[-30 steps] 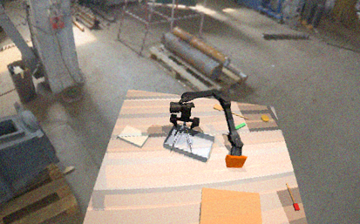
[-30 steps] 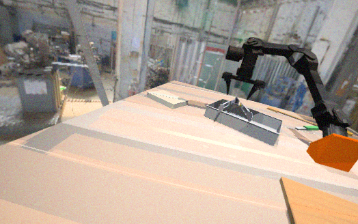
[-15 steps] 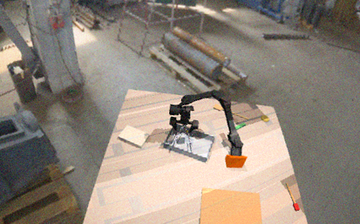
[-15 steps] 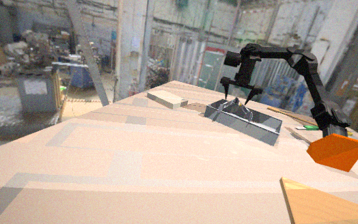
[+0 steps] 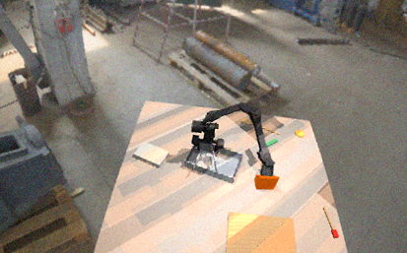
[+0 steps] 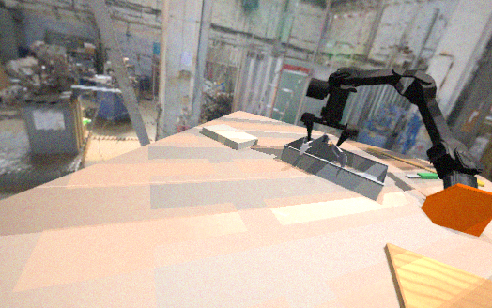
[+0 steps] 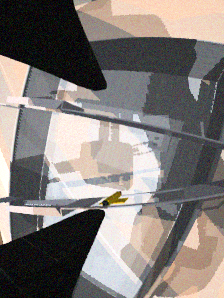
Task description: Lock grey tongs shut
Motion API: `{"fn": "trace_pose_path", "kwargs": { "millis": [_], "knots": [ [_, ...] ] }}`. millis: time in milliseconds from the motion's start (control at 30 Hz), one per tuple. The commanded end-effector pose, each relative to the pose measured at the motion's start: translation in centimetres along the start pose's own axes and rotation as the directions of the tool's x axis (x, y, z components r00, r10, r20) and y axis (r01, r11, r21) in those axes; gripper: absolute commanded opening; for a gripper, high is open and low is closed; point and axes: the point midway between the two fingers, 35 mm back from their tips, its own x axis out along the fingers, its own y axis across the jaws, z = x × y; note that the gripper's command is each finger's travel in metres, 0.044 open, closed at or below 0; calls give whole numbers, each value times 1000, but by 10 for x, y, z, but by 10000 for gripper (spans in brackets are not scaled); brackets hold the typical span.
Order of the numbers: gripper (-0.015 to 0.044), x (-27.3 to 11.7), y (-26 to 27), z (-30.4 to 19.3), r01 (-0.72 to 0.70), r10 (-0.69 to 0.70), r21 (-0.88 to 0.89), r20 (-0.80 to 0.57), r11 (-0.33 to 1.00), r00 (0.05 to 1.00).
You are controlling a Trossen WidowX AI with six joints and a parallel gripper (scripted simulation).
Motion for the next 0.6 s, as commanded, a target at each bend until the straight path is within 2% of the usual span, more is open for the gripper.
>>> {"fn": "trace_pose_path", "kwargs": {
  "millis": [0,533,567],
  "knots": [
    [440,7,-2,1,4,-4,-8,5,1000,1000],
    [440,30,-6,2,4,-4,-7,11,1000,1000],
    [414,26,-4,2,1,-1,0,6,1000,1000]
  ]
}}
